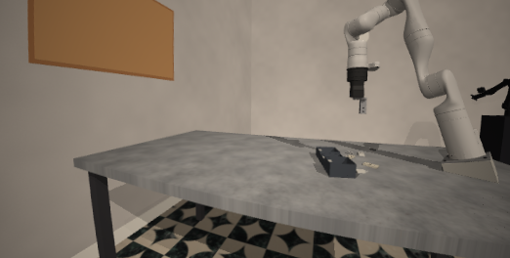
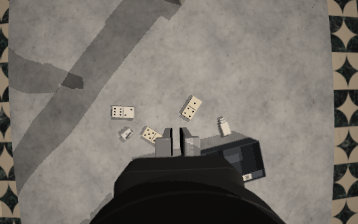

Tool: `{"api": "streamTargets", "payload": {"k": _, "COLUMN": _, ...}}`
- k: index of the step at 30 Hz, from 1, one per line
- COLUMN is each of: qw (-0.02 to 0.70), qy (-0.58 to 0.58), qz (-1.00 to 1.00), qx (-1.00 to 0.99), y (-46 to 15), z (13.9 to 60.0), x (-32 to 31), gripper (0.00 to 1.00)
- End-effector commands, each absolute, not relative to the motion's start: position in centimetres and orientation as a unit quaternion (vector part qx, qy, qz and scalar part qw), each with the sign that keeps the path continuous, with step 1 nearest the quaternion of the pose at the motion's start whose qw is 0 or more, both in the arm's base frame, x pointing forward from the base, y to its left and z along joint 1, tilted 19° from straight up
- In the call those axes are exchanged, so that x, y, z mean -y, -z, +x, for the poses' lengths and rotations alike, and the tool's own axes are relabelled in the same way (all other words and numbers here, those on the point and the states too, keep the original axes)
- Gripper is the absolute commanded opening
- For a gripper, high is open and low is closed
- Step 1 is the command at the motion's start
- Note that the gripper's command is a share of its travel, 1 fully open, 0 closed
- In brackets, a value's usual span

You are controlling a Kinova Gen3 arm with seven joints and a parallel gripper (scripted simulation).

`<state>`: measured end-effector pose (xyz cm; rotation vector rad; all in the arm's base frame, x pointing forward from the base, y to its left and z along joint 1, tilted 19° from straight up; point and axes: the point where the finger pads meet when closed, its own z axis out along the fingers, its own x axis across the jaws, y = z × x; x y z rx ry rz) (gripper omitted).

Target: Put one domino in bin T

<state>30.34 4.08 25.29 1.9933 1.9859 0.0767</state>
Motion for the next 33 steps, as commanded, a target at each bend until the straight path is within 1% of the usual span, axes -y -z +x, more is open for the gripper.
{"api": "streamTargets", "payload": {"k": 1, "qw": 0.163, "qy": -0.030, "qz": 0.694, "qx": -0.701, "y": -25.4, "z": 30.2, "x": -4.4, "gripper": 0.31}}
{"api": "streamTargets", "payload": {"k": 10, "qw": 0.163, "qy": -0.030, "qz": 0.694, "qx": -0.701, "y": -25.4, "z": 30.2, "x": -4.4, "gripper": 0.31}}
{"api": "streamTargets", "payload": {"k": 23, "qw": 0.145, "qy": -0.081, "qz": 0.881, "qx": -0.443, "y": -20.6, "z": 39.7, "x": -2.4, "gripper": 0.31}}
{"api": "streamTargets", "payload": {"k": 24, "qw": 0.143, "qy": -0.084, "qz": 0.892, "qx": -0.421, "y": -20.3, "z": 40.4, "x": -2.2, "gripper": 0.31}}
{"api": "streamTargets", "payload": {"k": 26, "qw": 0.143, "qy": -0.084, "qz": 0.892, "qx": -0.421, "y": -20.3, "z": 40.4, "x": -2.2, "gripper": 0.31}}
{"api": "streamTargets", "payload": {"k": 33, "qw": 0.126, "qy": -0.108, "qz": 0.951, "qx": -0.259, "y": -17.7, "z": 45.6, "x": -1.2, "gripper": 0.31}}
